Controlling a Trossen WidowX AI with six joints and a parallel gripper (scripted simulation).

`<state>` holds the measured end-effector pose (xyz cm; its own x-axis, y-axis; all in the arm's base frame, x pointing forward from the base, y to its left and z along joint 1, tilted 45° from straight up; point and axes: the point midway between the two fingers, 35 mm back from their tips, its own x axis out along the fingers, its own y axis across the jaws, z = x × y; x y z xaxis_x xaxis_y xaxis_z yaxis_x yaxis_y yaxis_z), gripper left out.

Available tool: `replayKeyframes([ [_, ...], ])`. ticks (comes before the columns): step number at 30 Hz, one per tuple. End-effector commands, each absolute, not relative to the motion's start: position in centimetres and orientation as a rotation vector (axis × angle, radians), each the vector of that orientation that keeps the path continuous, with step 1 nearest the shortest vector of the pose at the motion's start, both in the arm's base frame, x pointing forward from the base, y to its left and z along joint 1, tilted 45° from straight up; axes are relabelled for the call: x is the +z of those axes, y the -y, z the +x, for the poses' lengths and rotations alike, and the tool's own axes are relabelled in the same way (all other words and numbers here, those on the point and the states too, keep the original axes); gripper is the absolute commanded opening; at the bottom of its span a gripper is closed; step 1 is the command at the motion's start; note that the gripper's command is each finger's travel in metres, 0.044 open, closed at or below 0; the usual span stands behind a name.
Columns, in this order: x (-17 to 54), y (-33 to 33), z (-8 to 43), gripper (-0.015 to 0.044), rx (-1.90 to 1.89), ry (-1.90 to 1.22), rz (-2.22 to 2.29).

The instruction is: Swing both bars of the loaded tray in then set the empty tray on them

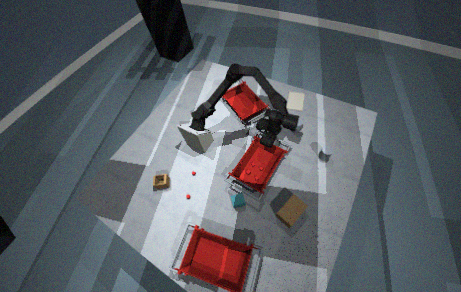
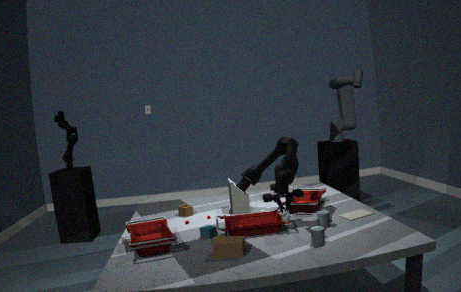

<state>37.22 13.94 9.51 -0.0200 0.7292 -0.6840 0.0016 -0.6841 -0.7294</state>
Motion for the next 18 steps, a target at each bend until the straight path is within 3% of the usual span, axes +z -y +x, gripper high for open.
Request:
replayKeyframes([
  [1, 8.5, -12.3, 37.5, 0.0086, 1.77, 0.726, -1.741],
  [18, 4.5, -10.7, 37.4, 0.0086, 1.768, 0.718, -1.744],
])
